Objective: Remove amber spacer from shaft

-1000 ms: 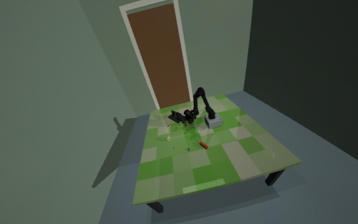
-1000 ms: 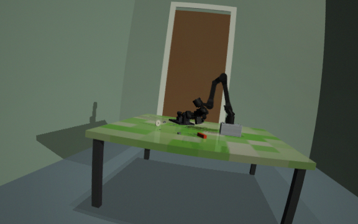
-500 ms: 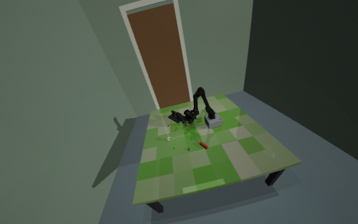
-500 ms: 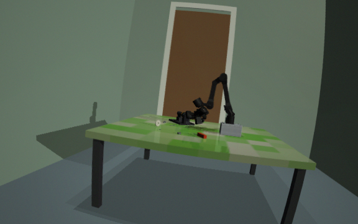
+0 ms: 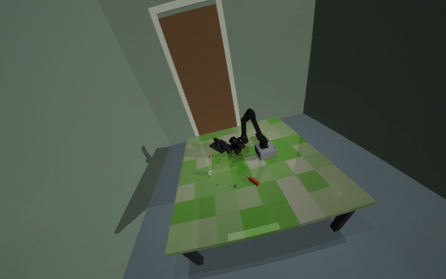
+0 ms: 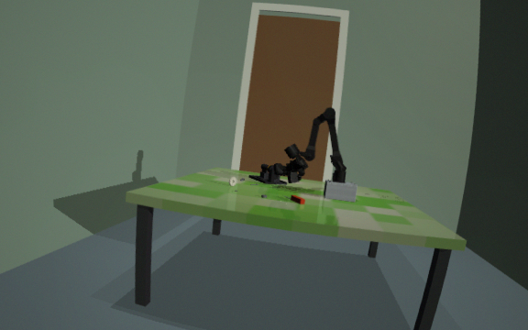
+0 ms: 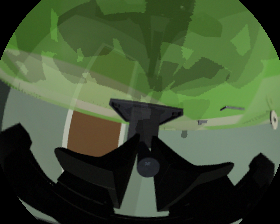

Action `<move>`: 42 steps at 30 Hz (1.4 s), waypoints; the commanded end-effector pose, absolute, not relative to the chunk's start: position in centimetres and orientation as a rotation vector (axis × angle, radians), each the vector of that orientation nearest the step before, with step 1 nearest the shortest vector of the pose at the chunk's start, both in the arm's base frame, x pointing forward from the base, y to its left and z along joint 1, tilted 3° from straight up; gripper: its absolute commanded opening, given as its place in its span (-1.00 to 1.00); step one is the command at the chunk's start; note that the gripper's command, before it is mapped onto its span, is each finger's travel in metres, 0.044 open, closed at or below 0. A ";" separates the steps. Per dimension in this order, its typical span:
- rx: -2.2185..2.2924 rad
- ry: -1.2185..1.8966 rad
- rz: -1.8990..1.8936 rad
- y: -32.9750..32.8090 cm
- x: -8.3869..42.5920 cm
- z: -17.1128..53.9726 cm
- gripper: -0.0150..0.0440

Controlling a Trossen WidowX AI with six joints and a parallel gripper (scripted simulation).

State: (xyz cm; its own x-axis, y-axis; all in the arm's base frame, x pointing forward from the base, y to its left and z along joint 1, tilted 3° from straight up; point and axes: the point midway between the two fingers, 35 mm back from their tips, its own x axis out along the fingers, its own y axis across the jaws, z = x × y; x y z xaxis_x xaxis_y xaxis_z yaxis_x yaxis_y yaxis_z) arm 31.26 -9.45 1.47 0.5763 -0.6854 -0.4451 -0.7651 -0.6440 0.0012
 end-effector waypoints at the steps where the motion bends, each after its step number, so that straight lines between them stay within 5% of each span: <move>1: -2.611 1.217 0.612 -9.4 31.2 1.5 -0.49; 42: -2.611 1.217 0.613 -9.0 30.9 1.4 -0.49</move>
